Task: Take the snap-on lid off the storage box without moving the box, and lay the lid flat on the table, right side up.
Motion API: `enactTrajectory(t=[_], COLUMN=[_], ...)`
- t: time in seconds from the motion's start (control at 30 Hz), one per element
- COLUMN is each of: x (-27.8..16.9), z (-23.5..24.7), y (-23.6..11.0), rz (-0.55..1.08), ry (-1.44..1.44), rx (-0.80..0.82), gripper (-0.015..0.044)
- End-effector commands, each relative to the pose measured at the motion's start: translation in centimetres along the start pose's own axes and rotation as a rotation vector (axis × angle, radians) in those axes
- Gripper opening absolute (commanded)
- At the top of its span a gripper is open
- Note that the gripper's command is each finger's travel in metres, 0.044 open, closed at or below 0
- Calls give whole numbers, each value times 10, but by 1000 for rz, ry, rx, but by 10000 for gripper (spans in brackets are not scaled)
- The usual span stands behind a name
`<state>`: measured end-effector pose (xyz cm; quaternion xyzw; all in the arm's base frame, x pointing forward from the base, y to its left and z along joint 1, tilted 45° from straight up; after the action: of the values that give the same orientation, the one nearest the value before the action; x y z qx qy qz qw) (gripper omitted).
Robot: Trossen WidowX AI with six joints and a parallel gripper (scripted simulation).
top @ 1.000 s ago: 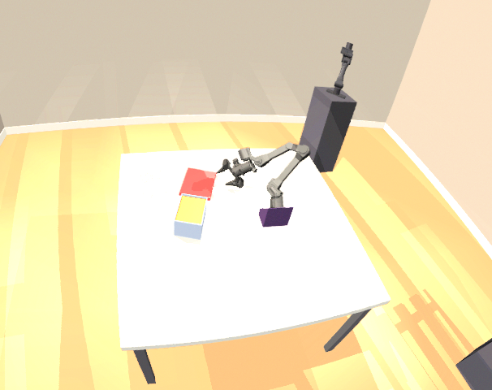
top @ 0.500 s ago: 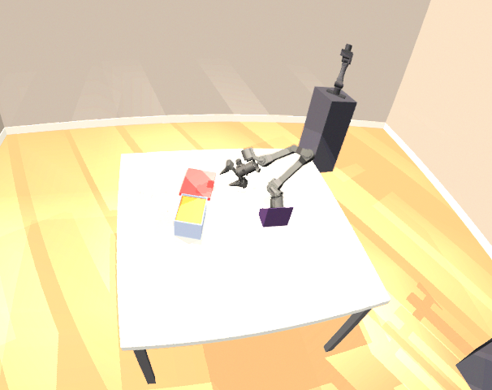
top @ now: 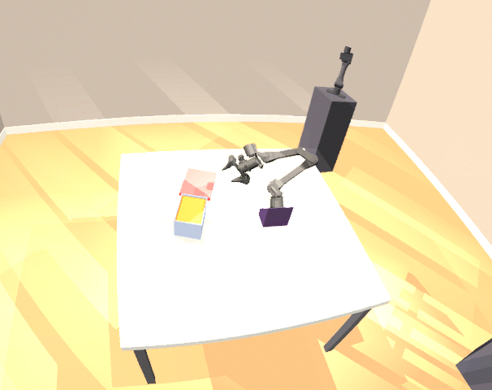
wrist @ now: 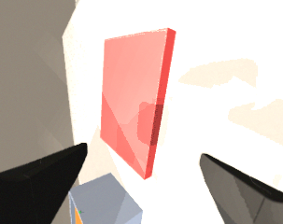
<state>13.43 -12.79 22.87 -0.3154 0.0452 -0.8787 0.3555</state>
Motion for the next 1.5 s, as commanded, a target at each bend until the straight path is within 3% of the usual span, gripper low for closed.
enactTrajectory(t=[0.0, 0.63, 1.47], x=[2, -3, -6], z=[7, 25, 20], y=[-8, -41, -37], rz=[-8, -5, -5], ry=[8, 9, 9], rx=[11, 7, 8], gripper=[440, 440, 440])
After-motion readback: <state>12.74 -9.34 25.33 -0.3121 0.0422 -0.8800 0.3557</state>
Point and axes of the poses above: the point midway between the two fingers, 35 mm back from their tips, its own y axis out along the fingers, its own z axis across the jaws, x = y × z, the point moved 7 cm from there along -y, back along the fingers, and after that the axes turned 13 degrees about y, right-handed, at the moved point
